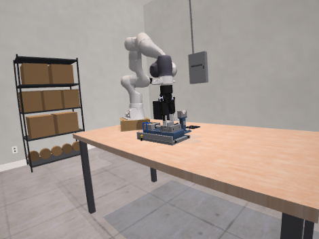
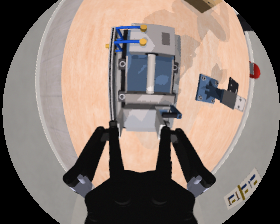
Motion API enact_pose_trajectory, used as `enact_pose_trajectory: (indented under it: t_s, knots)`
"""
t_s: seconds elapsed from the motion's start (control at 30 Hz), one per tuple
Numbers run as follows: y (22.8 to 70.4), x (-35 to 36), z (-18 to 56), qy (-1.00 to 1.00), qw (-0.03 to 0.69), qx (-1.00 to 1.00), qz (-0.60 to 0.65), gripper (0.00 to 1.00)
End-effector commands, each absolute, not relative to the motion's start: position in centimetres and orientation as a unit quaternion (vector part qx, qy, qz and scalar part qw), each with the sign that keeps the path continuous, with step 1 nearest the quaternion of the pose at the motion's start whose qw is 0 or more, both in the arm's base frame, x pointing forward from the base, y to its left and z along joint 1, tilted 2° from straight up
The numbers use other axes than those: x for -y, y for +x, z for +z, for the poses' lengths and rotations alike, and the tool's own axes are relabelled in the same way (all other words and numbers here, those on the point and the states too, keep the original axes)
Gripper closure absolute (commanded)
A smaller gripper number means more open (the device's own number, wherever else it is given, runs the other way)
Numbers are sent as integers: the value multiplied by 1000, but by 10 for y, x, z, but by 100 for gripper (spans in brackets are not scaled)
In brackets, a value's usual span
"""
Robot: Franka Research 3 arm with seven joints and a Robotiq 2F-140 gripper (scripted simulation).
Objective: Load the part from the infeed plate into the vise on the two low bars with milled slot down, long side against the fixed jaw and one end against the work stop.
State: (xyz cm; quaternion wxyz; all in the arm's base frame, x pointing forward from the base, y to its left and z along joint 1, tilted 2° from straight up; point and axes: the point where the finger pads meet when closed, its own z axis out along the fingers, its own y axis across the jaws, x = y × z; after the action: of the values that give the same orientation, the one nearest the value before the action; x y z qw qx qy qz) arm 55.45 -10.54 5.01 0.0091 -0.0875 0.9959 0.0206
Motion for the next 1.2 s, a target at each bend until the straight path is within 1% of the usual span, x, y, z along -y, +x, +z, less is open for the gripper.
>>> enact_pose_trajectory:
  t_s: [0.0,1.17]
  knots:
    - [556,107,50,-85,11,-996,19,100]
    - [556,107,45,-85,11,-996,19,100]
